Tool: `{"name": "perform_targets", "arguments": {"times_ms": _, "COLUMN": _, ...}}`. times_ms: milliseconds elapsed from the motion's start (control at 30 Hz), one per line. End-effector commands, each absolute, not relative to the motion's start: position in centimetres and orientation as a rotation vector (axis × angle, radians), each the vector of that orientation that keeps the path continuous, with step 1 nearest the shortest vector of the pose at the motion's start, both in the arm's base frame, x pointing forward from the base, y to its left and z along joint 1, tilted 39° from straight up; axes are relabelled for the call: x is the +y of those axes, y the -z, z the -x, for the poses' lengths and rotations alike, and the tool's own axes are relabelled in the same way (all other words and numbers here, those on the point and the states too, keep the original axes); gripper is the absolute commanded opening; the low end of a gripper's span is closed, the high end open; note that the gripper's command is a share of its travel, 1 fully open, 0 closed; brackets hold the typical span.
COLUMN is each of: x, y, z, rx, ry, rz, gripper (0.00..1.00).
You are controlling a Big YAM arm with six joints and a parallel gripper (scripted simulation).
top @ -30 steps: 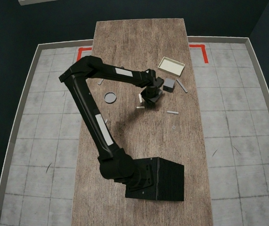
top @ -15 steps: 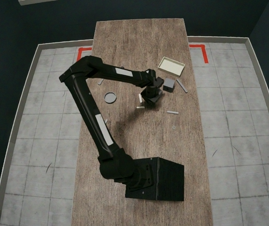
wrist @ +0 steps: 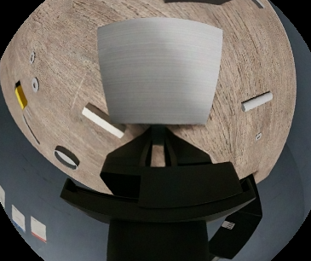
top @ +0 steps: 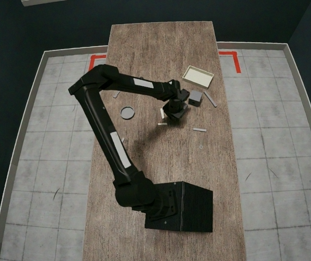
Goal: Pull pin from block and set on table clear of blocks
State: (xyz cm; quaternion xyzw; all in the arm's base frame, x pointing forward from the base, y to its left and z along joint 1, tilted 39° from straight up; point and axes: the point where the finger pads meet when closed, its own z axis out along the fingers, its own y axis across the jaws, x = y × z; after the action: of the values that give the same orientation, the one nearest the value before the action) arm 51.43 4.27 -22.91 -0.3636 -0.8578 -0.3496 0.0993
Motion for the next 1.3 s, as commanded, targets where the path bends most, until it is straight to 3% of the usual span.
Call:
{"name": "perform_targets", "arguments": {"times_ms": 0, "x": 3.66, "y": 23.04, "z": -51.93, "rx": -2.536, "ry": 1.055, "rz": 1.060, "gripper": 0.00}}
{"name": "perform_targets", "arguments": {"times_ms": 1267, "x": 3.56, "y": 22.86, "z": -51.76, "rx": -2.534, "ry": 1.055, "rz": 1.066, "gripper": 0.00}}
